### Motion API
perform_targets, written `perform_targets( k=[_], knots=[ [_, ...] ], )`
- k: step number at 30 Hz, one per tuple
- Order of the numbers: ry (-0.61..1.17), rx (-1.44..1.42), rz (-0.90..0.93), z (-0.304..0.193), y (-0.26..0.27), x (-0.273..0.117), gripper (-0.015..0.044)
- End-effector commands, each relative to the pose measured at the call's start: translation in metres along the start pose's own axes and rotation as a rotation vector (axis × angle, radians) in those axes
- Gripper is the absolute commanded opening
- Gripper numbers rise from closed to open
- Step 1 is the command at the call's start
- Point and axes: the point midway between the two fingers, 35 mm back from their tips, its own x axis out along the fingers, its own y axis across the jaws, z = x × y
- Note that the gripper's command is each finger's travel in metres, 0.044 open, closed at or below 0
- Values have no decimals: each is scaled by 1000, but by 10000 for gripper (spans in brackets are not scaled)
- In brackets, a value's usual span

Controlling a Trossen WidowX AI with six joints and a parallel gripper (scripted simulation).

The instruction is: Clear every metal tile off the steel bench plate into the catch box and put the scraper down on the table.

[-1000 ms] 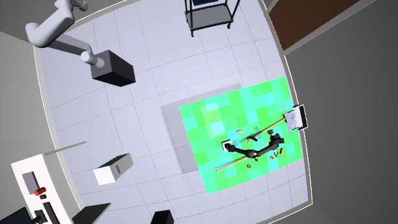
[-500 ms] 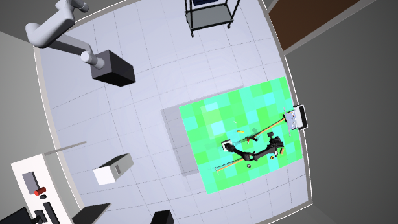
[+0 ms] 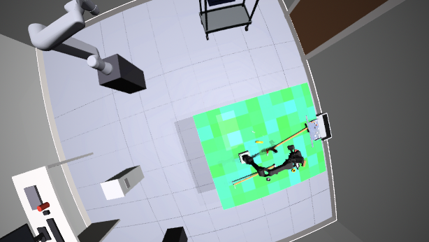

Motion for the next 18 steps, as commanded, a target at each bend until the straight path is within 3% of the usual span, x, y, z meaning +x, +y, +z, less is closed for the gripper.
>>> perform_targets(
  k=[1, 18],
  knots=[
    [-28, 10, -8, -2, -1, -13, 440],
    [-158, 29, -26, -6, -4, -65, 440]
  ],
)
